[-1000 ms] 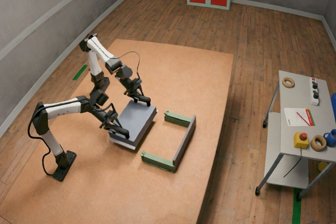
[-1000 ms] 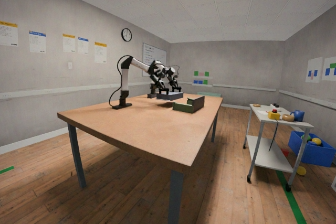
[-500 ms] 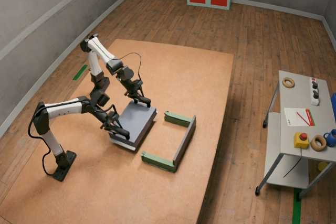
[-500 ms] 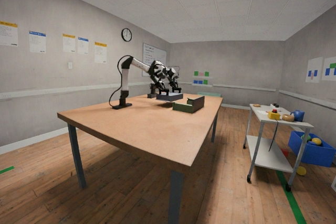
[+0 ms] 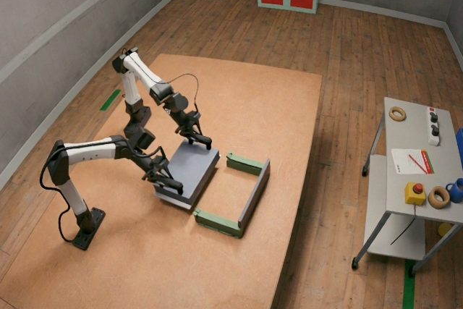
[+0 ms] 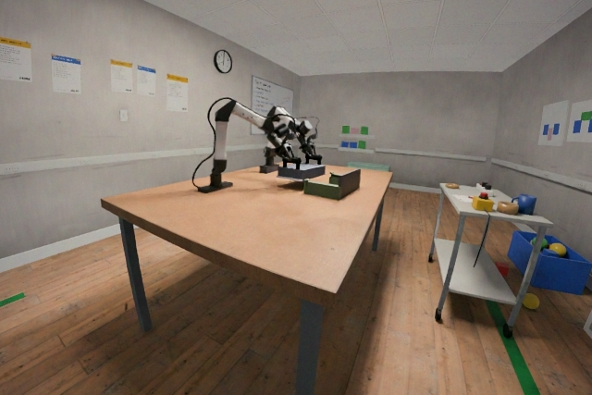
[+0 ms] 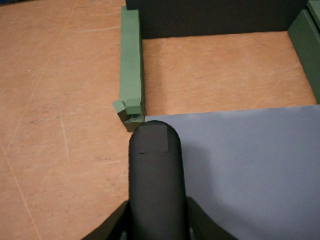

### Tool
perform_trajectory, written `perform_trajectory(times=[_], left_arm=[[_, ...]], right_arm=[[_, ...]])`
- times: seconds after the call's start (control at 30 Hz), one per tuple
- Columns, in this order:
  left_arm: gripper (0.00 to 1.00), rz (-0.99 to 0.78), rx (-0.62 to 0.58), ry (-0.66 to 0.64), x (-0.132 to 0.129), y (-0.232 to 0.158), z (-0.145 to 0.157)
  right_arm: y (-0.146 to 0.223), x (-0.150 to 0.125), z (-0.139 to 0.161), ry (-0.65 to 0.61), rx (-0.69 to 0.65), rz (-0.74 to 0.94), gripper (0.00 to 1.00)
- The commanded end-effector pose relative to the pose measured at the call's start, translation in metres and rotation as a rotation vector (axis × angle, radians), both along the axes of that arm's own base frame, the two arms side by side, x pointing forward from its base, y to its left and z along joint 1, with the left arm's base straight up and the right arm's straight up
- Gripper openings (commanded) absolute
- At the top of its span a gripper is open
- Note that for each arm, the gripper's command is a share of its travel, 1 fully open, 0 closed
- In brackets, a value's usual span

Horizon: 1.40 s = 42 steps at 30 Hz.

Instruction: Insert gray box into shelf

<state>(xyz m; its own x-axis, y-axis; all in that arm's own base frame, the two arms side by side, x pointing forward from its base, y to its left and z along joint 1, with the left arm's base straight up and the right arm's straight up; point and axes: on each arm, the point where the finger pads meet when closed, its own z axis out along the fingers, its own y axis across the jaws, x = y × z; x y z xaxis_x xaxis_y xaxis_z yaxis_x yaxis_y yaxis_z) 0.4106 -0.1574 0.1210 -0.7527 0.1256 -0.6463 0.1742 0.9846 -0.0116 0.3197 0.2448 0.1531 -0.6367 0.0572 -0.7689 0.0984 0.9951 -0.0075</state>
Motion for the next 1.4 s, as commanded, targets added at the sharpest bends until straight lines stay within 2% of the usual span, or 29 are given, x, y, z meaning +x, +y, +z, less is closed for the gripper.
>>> perform_trajectory(times=[0.0, 1.37], left_arm=[[0.28, -0.005, -0.009, -0.166, 0.042, 0.000, 0.041], [0.28, 0.003, -0.012, -0.178, 0.103, -0.007, 0.043]], right_arm=[[0.002, 0.034, 0.045, -0.155, 0.040, -0.040, 0.28], [-0.002, 0.097, 0.047, -0.162, 0.055, -0.032, 0.28]])
